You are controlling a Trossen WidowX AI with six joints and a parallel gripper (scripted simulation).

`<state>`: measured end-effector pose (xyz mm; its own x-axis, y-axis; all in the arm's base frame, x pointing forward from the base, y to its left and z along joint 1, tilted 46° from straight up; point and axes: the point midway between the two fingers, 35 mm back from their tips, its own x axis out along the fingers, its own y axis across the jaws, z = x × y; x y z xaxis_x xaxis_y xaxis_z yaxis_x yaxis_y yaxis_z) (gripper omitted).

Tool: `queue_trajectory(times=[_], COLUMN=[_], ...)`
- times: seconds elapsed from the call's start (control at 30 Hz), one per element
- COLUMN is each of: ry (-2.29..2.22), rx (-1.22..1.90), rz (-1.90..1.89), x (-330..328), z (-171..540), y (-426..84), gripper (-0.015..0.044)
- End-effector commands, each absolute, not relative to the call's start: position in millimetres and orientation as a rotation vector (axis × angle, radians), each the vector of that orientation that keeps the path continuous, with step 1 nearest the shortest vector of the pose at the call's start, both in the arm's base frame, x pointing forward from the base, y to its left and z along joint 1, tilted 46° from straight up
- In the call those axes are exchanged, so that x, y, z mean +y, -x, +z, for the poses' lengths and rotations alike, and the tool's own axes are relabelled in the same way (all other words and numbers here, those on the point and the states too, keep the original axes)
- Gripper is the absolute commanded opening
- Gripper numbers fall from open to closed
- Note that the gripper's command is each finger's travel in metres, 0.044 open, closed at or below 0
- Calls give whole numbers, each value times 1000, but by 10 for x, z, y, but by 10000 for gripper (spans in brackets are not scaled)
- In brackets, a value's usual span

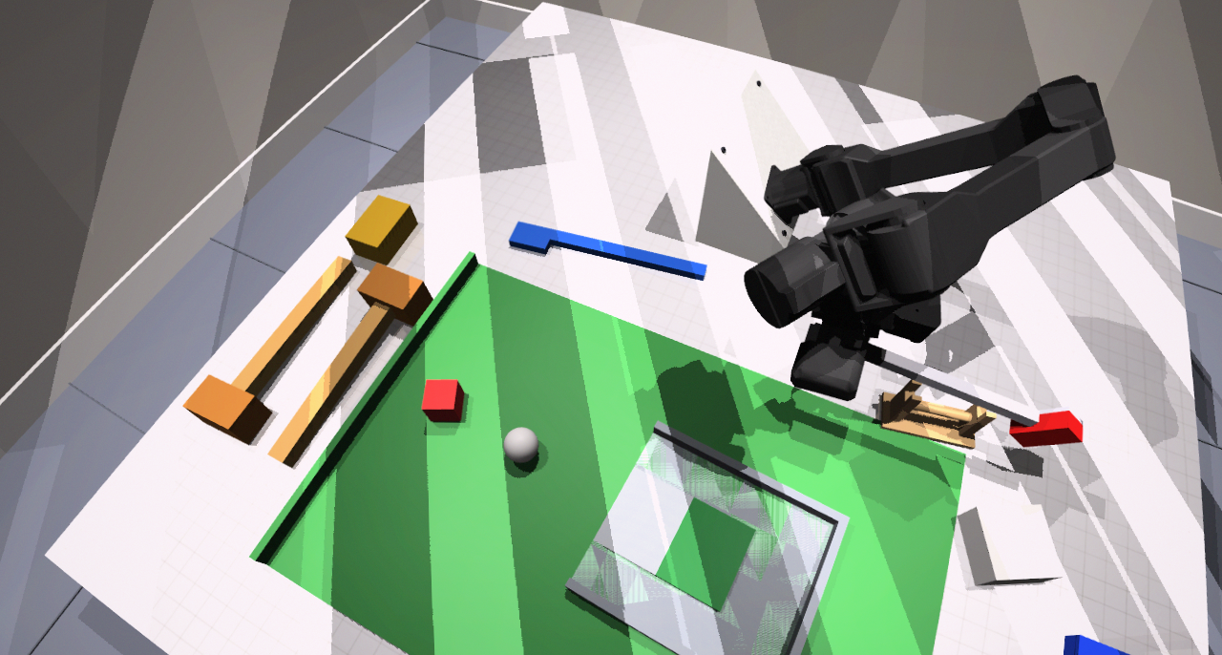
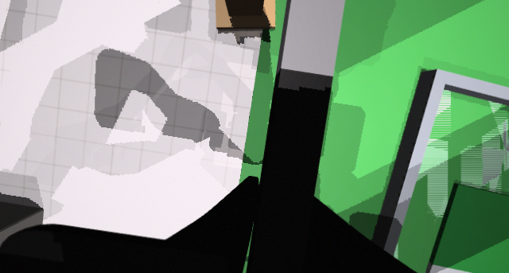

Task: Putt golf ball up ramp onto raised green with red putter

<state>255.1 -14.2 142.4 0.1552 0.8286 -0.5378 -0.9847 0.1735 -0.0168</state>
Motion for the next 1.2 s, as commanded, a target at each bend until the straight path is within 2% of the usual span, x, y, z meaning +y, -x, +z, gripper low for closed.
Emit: queue_trajectory(times=[0.0,0.57,1.17], ry=[328,-40,-459], rx=[555,913,1232], rz=[1299,1034,705], x=[-349,-1227,-2098], z=[1305,684,-123], y=[-2626,-2742,-2484], gripper=[0,0,0])
